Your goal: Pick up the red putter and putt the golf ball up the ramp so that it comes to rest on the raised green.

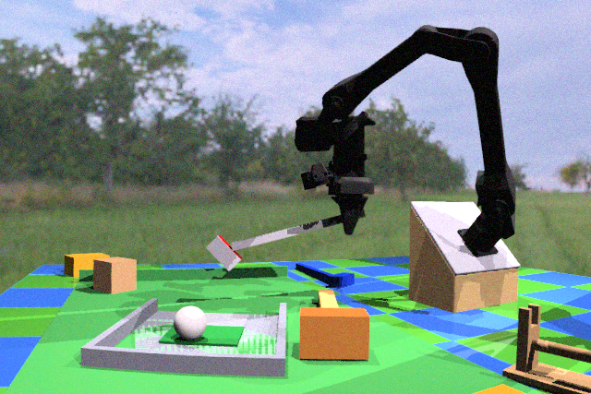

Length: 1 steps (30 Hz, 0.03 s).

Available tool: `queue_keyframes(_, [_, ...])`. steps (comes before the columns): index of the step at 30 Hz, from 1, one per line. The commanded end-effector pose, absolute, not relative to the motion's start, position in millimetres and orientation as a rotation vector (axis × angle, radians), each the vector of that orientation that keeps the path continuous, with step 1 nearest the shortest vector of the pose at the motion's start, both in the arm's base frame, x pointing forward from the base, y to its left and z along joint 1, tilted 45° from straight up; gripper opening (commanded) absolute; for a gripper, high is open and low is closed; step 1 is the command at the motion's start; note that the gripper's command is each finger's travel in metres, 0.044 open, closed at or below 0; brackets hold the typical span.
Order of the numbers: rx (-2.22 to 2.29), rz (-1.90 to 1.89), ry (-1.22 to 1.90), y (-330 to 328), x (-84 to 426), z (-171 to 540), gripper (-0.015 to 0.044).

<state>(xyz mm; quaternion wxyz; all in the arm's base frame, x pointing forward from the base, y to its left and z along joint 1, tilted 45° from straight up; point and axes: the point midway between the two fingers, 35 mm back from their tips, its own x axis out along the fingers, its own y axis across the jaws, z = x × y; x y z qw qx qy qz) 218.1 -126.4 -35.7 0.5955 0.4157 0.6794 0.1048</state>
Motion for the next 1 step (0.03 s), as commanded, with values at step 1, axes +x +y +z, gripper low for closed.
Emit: queue_keyframes(1, [0.966, 0.242, 1.576, -126.6, 218.3, -35.9, 0.0])
